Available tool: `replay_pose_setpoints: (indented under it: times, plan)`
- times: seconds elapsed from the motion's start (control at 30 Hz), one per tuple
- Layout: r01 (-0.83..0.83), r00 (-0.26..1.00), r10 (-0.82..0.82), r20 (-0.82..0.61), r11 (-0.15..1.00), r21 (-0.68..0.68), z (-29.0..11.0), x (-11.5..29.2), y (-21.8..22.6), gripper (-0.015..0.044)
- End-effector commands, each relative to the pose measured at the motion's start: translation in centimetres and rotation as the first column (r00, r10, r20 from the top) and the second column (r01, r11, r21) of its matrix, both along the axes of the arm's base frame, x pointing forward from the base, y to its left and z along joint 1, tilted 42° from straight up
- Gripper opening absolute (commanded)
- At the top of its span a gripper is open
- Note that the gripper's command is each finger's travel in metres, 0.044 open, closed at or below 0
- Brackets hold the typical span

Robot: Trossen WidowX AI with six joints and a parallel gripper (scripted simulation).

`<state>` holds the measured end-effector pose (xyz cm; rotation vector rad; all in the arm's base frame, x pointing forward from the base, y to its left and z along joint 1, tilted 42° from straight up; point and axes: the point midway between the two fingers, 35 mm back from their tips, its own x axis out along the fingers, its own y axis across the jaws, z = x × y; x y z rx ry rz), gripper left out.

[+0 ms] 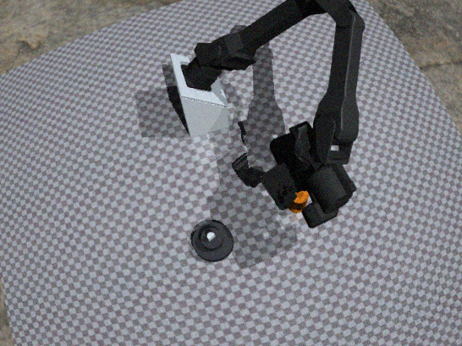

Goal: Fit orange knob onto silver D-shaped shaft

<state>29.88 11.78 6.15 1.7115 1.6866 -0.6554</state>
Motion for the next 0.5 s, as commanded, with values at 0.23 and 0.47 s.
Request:
replay_pose_setpoints:
  times: [0.23, 0.47]
  plan:
    - [0.005, 1.000, -0.005, -0.006, 1.000, -0.004, -1.4, 0.1, 1.0, 0.0440]
    - [0.005, 1.000, -0.005, -0.006, 1.000, -0.003, -2.2, 0.1, 1.8, 0.0440]
